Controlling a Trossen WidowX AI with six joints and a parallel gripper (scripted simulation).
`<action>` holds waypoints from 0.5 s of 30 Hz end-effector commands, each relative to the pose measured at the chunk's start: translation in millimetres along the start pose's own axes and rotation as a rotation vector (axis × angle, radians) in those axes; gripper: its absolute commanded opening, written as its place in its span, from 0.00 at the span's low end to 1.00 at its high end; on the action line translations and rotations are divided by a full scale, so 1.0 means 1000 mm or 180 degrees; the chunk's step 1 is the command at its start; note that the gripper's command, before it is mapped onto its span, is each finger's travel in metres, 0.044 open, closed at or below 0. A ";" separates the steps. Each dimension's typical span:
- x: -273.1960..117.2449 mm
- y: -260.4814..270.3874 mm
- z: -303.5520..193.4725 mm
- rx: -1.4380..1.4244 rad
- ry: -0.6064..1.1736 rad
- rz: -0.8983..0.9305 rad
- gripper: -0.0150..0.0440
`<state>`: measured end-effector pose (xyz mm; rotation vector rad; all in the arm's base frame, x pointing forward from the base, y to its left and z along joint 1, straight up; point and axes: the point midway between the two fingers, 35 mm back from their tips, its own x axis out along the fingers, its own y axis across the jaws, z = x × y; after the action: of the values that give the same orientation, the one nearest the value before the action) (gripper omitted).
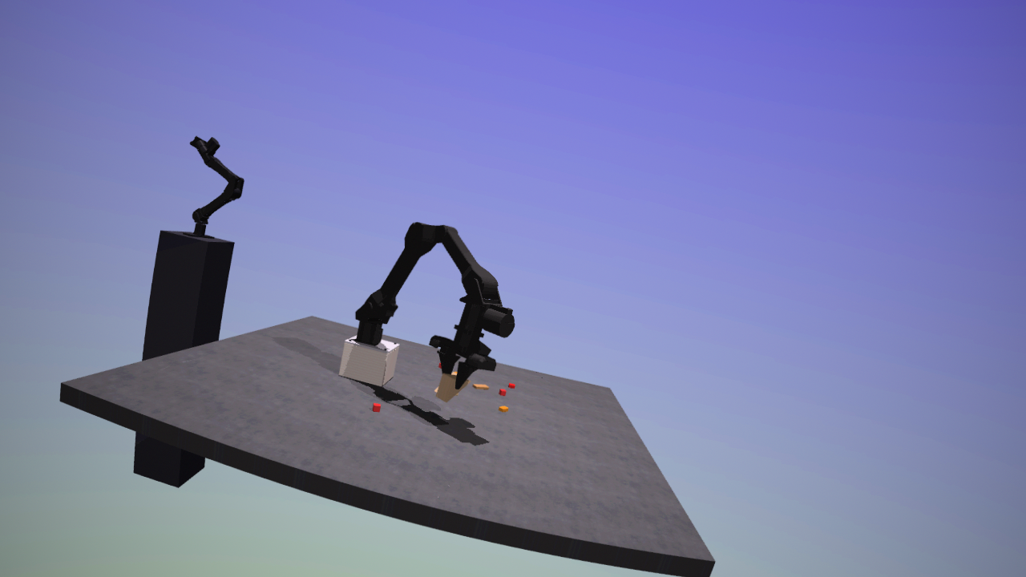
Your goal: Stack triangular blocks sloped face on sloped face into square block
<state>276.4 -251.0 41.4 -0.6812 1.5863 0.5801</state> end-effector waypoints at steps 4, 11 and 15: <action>-0.009 -0.004 -0.002 0.0093 -0.0399 -0.0036 0.25; -0.016 0.006 0.010 0.0093 -0.0402 -0.0034 0.25; -0.025 0.018 0.023 0.0092 -0.0406 -0.0031 0.25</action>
<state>279.7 -232.3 58.1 -0.6209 1.4751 0.5791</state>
